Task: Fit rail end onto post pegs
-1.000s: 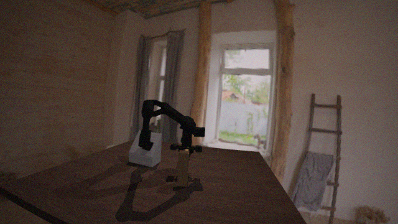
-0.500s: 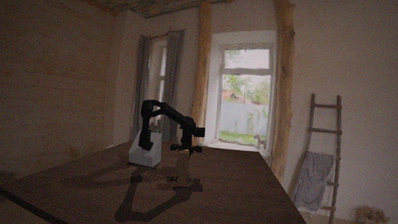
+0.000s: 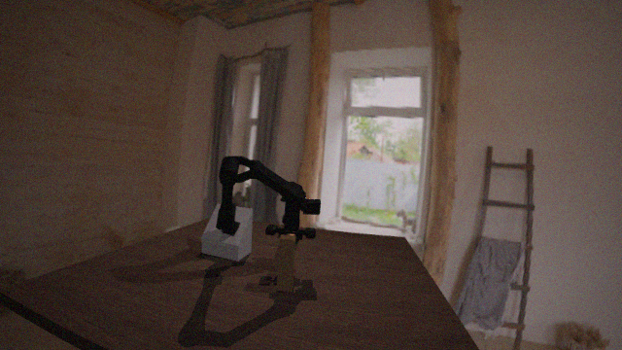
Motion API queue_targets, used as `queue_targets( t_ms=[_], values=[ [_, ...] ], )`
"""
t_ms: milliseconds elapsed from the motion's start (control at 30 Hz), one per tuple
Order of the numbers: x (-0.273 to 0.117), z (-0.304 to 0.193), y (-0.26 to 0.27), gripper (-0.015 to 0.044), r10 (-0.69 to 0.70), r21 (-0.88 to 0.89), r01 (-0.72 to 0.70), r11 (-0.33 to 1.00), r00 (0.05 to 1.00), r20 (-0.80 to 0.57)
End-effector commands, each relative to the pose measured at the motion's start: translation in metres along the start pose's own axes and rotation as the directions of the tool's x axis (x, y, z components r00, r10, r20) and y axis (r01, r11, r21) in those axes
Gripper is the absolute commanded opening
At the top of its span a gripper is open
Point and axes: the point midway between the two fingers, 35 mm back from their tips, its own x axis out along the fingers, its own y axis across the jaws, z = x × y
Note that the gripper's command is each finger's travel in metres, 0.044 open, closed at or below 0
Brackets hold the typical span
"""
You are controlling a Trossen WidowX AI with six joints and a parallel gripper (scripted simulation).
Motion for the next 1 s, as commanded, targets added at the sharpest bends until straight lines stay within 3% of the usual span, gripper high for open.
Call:
queue_targets(
  t_ms=[0,967],
  values=[
    [-0.001,-0.0019,-0.0004,0.0,-0.002,-0.002,0.002,1.0,1.0,0.0],
    [-0.0008,-0.0111,-0.0004,0.0,-0.002,-0.002,0.002,1.0,1.0,0.0]
  ],
)
